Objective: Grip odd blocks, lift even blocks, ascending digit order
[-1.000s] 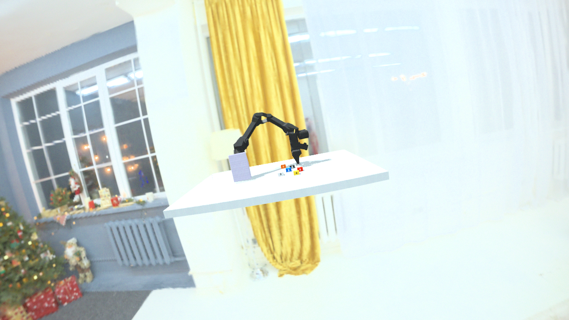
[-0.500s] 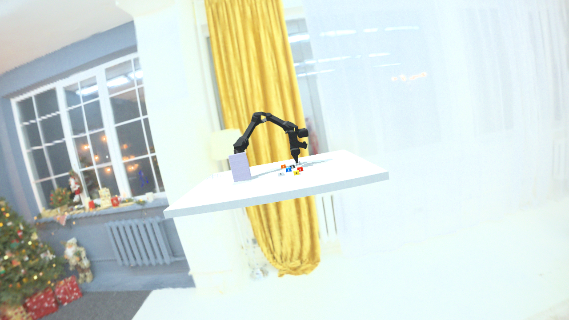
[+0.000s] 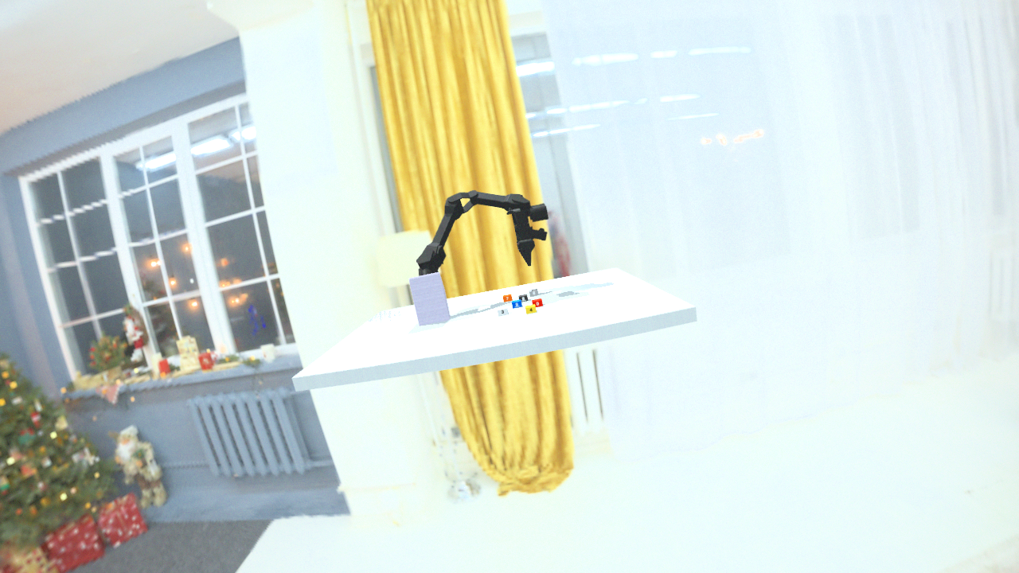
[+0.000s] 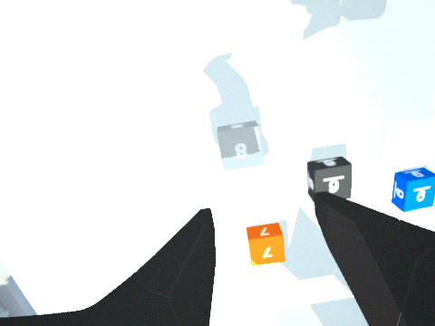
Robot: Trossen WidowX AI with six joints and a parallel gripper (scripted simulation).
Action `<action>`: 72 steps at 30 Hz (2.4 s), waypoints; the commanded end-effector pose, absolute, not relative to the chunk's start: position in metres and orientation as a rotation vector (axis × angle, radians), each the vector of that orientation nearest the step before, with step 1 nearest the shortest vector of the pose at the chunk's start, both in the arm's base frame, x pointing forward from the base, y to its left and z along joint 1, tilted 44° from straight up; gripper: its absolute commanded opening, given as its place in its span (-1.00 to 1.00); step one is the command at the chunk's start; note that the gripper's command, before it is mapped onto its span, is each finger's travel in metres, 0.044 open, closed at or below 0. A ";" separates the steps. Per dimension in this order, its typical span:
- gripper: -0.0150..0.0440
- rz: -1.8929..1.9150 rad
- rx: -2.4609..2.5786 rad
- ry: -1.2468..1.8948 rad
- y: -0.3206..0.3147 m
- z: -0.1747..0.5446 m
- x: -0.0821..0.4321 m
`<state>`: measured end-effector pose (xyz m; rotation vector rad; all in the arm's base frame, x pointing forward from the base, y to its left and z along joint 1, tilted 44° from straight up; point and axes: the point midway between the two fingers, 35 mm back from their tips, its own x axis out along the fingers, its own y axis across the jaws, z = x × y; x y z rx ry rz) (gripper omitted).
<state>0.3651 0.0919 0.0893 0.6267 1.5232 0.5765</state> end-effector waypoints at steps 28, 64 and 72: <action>0.00 0.578 0.614 1.531 -0.028 -0.012 0.297; 0.86 0.583 0.618 1.530 0.051 -0.094 0.293; 0.24 0.583 0.618 1.530 0.051 -0.094 0.293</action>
